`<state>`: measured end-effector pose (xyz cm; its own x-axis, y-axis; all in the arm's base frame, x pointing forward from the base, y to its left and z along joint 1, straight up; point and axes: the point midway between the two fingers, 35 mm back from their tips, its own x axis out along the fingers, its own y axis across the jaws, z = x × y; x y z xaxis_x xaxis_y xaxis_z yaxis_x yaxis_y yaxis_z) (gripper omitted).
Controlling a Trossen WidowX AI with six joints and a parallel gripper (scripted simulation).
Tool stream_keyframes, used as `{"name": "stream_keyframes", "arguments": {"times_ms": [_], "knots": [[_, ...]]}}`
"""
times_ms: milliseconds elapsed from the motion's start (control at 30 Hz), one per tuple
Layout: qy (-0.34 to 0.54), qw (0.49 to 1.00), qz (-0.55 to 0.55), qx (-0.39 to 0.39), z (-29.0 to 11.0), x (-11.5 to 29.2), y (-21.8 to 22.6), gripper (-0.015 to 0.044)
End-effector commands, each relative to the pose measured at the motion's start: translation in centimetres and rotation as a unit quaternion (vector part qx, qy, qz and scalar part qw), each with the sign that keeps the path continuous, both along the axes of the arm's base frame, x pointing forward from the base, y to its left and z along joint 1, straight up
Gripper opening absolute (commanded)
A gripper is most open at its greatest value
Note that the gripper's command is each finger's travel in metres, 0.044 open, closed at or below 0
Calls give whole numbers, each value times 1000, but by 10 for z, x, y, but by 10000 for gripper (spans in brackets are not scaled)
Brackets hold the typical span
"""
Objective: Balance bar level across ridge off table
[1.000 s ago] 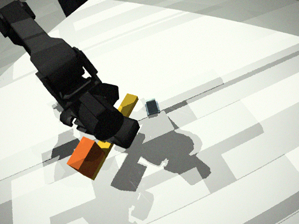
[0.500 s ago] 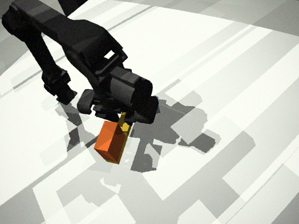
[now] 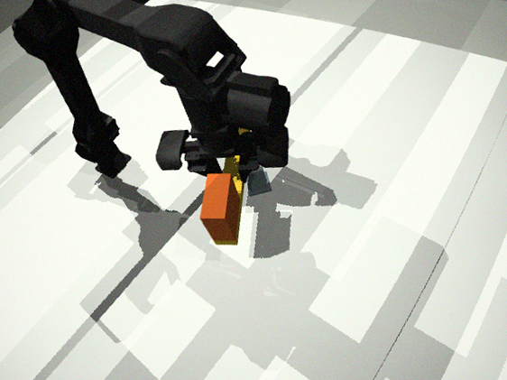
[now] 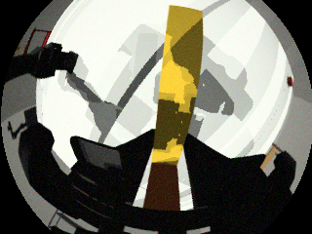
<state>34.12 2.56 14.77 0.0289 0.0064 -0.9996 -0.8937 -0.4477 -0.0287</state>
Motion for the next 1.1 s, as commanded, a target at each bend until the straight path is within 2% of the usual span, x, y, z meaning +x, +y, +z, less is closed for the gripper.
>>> {"name": "stream_keyframes", "arguments": {"times_ms": [0,667,1067], "knots": [[-4,1000,26,-2,3,-1,18,0],[-4,990,139,-1,3,-29,89,0],[-4,990,142,-1,-8,-31,93,0]]}}
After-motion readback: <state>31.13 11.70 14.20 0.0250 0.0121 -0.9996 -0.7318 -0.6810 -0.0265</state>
